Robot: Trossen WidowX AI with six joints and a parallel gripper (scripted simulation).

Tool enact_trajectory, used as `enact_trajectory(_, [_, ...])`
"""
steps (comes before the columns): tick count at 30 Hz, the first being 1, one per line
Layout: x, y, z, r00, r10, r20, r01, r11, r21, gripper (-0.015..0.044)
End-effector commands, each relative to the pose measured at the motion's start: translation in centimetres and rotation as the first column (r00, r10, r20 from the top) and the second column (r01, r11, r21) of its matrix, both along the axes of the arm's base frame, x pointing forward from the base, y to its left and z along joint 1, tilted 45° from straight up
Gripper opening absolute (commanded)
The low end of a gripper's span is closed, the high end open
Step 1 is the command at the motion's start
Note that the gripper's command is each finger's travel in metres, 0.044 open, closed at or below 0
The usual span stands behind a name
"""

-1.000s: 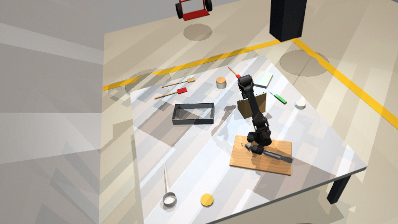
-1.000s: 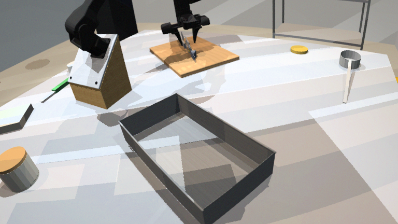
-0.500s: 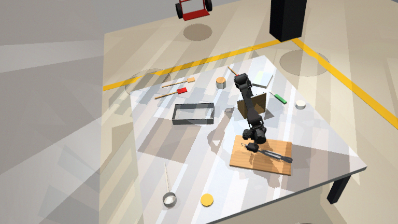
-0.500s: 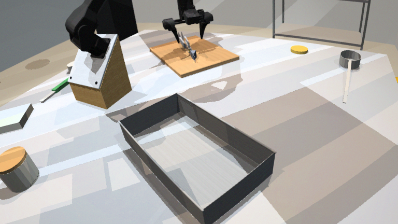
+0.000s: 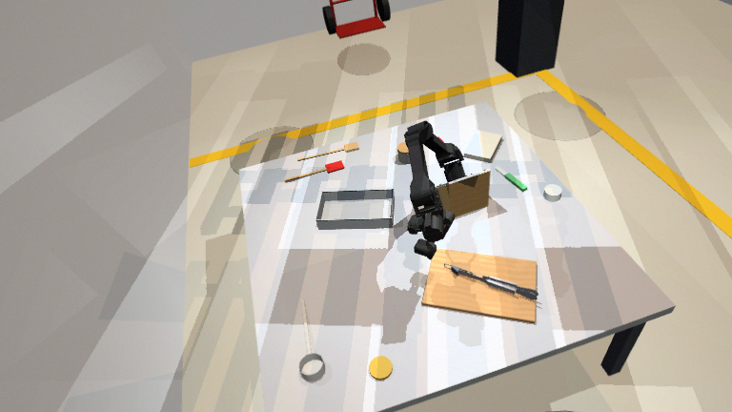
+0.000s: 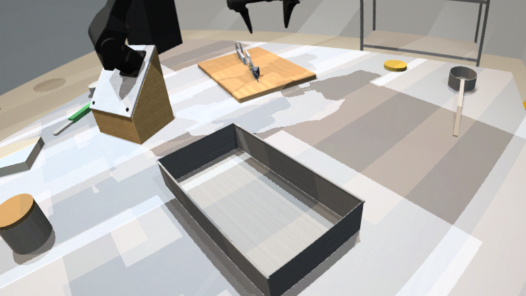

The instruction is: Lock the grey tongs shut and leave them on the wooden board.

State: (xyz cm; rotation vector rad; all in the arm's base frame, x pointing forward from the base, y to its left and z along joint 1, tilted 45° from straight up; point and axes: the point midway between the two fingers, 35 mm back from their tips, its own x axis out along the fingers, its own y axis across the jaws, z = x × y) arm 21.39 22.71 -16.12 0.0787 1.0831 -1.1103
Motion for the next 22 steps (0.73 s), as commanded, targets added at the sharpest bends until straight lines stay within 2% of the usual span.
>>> enact_trajectory(1, [0.1,0.9,1.1,1.000,0.006,0.000,-0.006,1.000,-0.001,0.0440])
enact_trajectory(6, [-0.3,3.3,3.9,1.000,-0.004,0.007,0.004,1.000,0.013,0.0440])
enact_trajectory(22, [-0.3,3.3,3.9,1.000,-0.004,0.007,0.004,1.000,0.013,0.0440])
